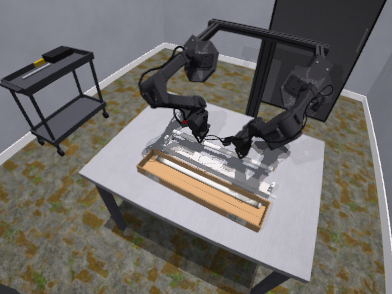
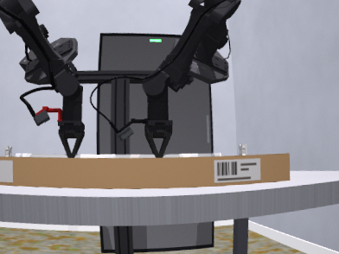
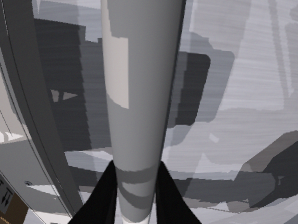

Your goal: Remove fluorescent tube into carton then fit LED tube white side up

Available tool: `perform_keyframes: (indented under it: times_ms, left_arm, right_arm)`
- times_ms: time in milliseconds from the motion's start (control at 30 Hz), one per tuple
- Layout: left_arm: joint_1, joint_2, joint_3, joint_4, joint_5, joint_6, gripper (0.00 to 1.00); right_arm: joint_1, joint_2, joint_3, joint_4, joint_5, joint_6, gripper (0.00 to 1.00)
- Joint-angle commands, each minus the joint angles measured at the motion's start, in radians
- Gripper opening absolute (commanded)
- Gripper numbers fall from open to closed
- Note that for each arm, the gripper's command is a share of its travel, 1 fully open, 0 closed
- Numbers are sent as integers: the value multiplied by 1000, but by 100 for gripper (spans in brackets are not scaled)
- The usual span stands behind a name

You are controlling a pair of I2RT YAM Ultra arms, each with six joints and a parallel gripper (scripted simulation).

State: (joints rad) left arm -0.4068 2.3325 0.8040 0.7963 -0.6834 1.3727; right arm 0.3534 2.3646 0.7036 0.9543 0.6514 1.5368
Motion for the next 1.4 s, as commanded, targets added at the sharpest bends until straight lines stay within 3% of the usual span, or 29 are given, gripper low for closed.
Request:
perform_keyframes:
  times_ms: [0,933,1000,1133,1200,1367]
  left_arm:
    - [-30,-28,-30,-19,1,-16,11]
    - [-147,-201,-154,-147,-86,-132,11]
    - [-141,-207,-113,-136,-57,-118,11]
    - [-144,-204,-98,-145,-58,-119,11]
    - [-140,-222,-89,-151,-54,-93,11]
    - [-132,-222,-91,-128,-49,-90,11]
  right_arm:
    - [23,-28,-26,-24,19,13,11]
    - [144,-208,-166,-145,106,123,11]
    - [142,-200,-111,-142,90,117,11]
    - [144,-219,-130,-147,89,116,11]
    - [144,-155,-104,-160,79,118,11]
    - [143,-225,-103,-163,74,105,11]
